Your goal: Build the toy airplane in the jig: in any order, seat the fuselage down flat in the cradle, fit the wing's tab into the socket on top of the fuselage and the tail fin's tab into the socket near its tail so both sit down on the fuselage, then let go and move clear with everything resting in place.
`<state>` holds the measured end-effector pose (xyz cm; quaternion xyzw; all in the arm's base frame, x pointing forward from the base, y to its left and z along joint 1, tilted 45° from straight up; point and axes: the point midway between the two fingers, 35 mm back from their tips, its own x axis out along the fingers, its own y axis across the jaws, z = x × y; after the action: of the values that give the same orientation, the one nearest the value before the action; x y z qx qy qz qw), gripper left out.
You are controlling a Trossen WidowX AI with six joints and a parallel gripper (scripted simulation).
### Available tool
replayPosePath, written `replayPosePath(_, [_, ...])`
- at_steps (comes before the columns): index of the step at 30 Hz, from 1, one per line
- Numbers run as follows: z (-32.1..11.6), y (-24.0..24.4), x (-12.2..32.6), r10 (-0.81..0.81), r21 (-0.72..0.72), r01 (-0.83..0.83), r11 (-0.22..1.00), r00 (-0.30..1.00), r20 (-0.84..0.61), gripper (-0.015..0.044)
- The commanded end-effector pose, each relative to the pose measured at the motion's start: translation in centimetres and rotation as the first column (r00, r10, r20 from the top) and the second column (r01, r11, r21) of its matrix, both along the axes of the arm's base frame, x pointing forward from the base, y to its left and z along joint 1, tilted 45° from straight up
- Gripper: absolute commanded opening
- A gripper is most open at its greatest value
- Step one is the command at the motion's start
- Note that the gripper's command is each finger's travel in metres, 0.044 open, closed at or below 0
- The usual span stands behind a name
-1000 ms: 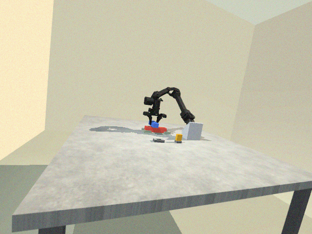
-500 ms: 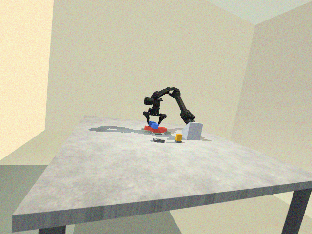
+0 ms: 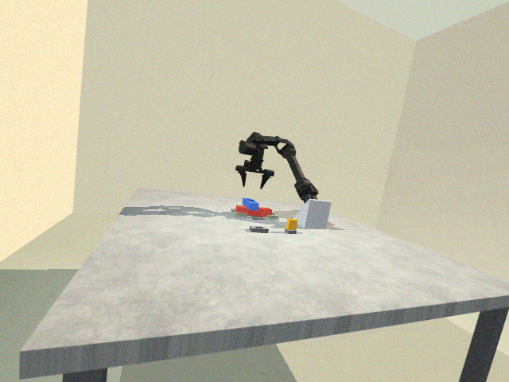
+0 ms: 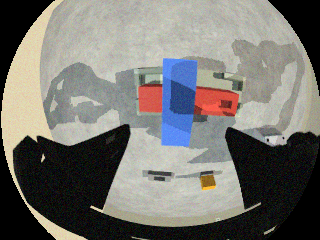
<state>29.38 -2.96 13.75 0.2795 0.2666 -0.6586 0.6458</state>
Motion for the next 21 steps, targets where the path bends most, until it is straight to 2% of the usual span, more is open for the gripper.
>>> replayPosePath(1, [0.29,0.35,0.08,0.092,0.009,-0.091,0.996,0.992,-0.092,0.044])
replayPosePath(3, [0.24,0.29,0.08,0.228,0.033,-0.227,0.973,0.947,-0.225,0.044])
replayPosePath(6, [0.17,0.21,0.09,0.416,0.102,-0.412,0.905,0.813,-0.406,0.044])
replayPosePath(11, [0.05,0.08,0.11,0.644,0.29,-0.634,0.717,0.443,-0.624,0.044])
replayPosePath(16, [-0.07,-0.05,0.12,0.721,0.519,-0.705,0.484,-0.015,-0.692,0.044])
replayPosePath(18, [-0.09,-0.07,0.12,0.72,0.551,-0.702,0.451,-0.08,-0.69,0.044])
replayPosePath(21, [-0.09,-0.07,0.12,0.72,0.551,-0.702,0.451,-0.08,-0.69,0.044])
